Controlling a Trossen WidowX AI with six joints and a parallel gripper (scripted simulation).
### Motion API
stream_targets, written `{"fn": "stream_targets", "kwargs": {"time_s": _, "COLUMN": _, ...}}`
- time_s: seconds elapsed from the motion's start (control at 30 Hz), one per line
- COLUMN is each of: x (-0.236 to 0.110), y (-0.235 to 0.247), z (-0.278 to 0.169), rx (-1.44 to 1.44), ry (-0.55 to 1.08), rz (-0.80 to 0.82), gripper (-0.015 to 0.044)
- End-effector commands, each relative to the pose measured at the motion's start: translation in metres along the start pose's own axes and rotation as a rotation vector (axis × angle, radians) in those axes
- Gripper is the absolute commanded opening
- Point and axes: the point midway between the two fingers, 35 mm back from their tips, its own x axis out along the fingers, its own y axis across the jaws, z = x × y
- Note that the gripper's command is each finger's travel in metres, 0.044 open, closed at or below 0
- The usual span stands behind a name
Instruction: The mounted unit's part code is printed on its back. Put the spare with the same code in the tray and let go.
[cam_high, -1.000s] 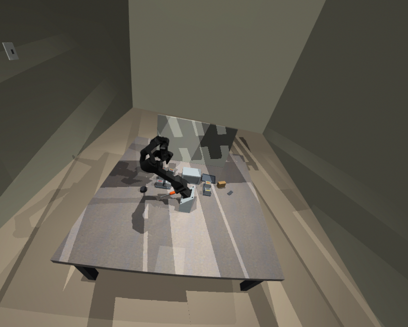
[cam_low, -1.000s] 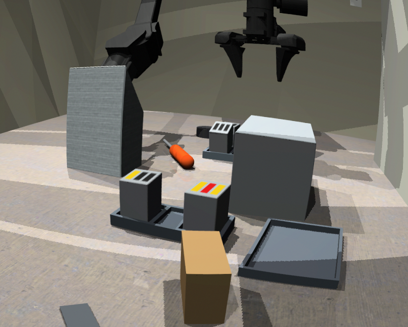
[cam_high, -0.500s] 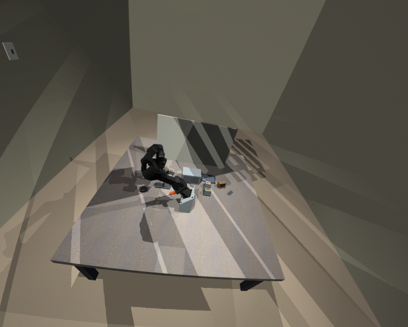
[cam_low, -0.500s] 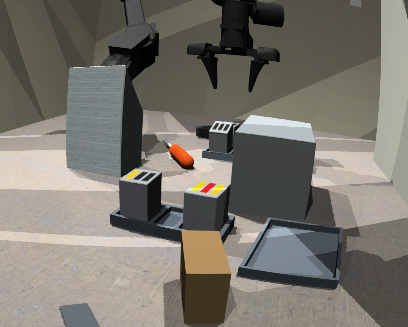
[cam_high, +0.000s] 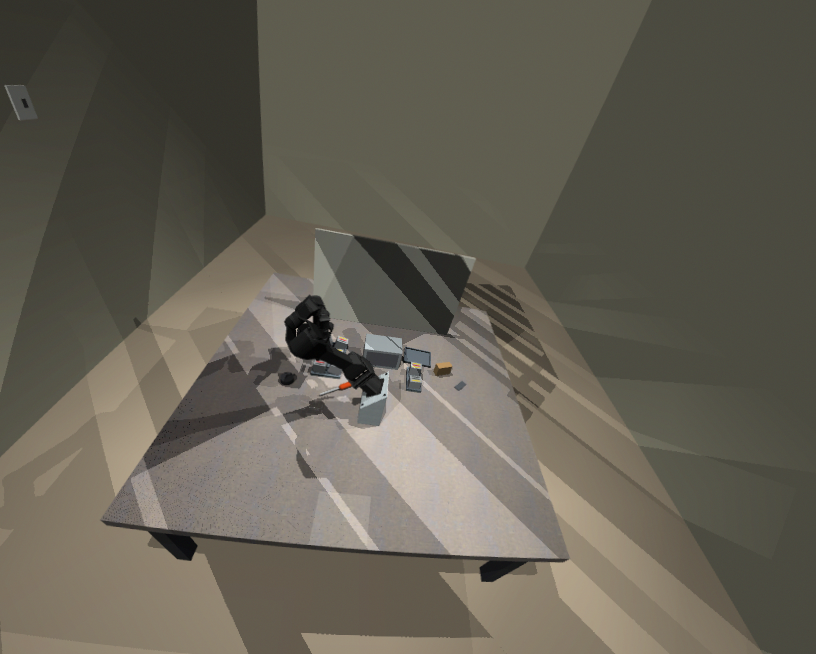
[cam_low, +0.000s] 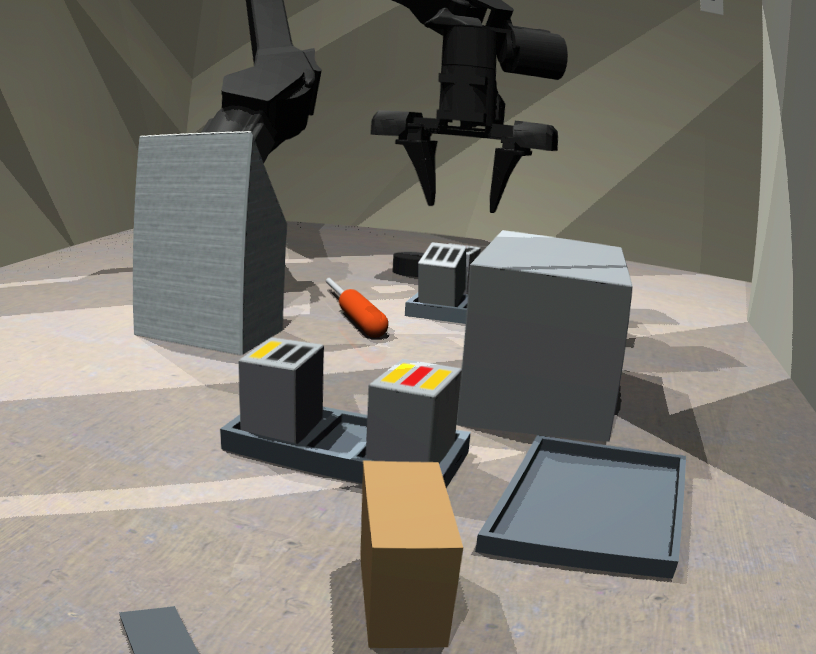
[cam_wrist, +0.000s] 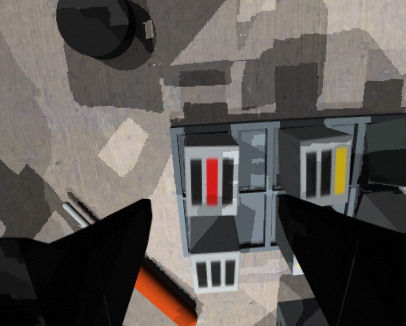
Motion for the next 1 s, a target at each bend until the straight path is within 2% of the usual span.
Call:
{"fn": "stream_targets", "kwargs": {"time_s": 0.0, "x": 0.007, "y": 0.0, "z": -0.003, "rx": 0.008, "ry": 0.008, "rz": 0.004, "gripper": 0.03}}
{"fn": "stream_targets", "kwargs": {"time_s": 0.97, "x": 0.054, "y": -0.003, "z": -0.003, "rx": 0.007, "ry": 0.009, "rz": 0.004, "gripper": 0.03}}
